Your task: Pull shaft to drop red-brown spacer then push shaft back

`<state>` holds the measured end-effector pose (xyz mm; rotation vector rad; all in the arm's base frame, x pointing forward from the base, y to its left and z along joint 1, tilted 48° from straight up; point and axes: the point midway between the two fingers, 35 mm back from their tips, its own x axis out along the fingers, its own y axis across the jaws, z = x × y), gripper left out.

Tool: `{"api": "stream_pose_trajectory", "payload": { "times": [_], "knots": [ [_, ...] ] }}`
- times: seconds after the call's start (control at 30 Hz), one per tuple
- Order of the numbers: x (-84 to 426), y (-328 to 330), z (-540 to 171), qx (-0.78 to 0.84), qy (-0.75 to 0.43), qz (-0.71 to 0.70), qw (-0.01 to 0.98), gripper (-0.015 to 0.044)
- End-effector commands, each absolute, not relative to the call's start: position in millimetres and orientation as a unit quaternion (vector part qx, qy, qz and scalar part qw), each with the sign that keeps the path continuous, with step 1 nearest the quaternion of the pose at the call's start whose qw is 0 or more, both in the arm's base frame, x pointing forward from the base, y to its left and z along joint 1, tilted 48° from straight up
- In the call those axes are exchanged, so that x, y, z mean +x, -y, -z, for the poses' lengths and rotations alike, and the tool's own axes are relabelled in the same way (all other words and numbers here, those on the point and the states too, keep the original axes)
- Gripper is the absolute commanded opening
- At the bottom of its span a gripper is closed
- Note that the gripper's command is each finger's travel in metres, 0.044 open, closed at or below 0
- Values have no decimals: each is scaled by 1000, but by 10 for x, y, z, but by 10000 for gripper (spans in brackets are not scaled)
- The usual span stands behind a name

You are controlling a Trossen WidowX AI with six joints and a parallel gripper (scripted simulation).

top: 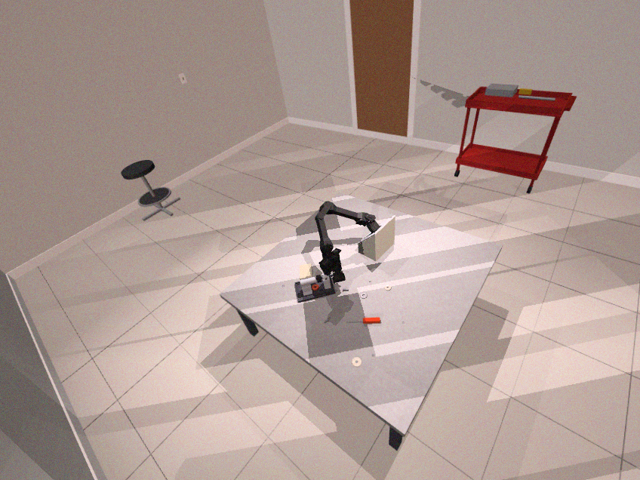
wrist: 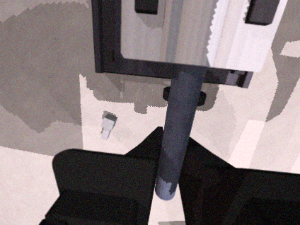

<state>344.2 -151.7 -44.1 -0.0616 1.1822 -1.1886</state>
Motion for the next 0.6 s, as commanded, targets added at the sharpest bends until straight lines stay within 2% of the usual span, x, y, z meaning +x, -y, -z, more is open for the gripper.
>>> {"api": "stream_pose_trajectory", "payload": {
  "times": [0.0,0.57],
  "knots": [
    [3464,1533,422,-30,-523,528,669,0],
    [3507,1564,394,-30,-523,528,669,0]
  ]
}}
